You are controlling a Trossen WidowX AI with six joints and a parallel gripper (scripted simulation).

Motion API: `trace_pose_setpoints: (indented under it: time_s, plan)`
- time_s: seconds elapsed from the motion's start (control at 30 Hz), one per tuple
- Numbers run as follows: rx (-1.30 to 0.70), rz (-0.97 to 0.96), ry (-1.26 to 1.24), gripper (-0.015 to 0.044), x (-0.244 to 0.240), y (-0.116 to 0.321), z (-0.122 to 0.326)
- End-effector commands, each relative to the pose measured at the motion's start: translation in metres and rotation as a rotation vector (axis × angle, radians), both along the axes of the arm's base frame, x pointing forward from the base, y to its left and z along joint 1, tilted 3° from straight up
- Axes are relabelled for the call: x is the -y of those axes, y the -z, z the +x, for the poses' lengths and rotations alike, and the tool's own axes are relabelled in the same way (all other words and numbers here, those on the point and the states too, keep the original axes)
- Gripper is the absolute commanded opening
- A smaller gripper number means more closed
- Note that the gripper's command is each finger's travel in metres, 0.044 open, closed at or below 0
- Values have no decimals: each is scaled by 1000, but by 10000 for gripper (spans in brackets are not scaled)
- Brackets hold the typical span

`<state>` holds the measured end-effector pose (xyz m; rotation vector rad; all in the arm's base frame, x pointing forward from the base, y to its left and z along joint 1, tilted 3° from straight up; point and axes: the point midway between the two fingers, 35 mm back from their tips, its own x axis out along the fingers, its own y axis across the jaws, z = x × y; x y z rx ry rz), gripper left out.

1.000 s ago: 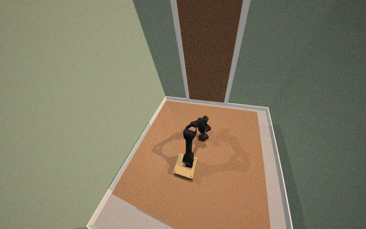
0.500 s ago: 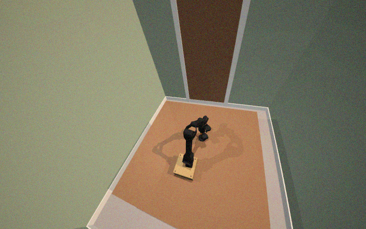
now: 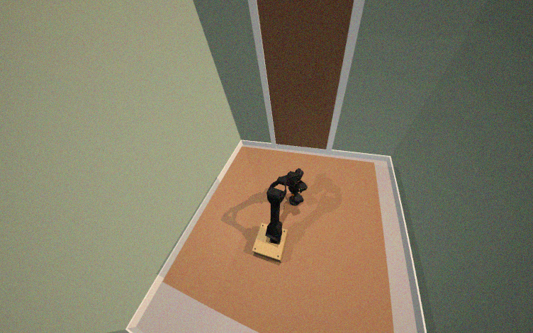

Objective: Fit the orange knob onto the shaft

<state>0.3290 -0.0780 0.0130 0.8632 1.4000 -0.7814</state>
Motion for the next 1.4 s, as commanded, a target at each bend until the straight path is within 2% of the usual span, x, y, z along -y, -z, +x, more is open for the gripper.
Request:
trace_pose_setpoints:
  time_s: [0.0, 0.67, 1.2, 1.23, 1.37]
  plan:
    - [0, 0, 11, 0, 0, 4, 1]
    - [-3, 2, 73, 0, 0, 12, 1]
    - [-3, 2, 73, 420, 0, 12, 1]
    - [-3, 2, 73, 440, 0, 12, 1]
    - [-3, 2, 73, 440, 0, 12, 1]
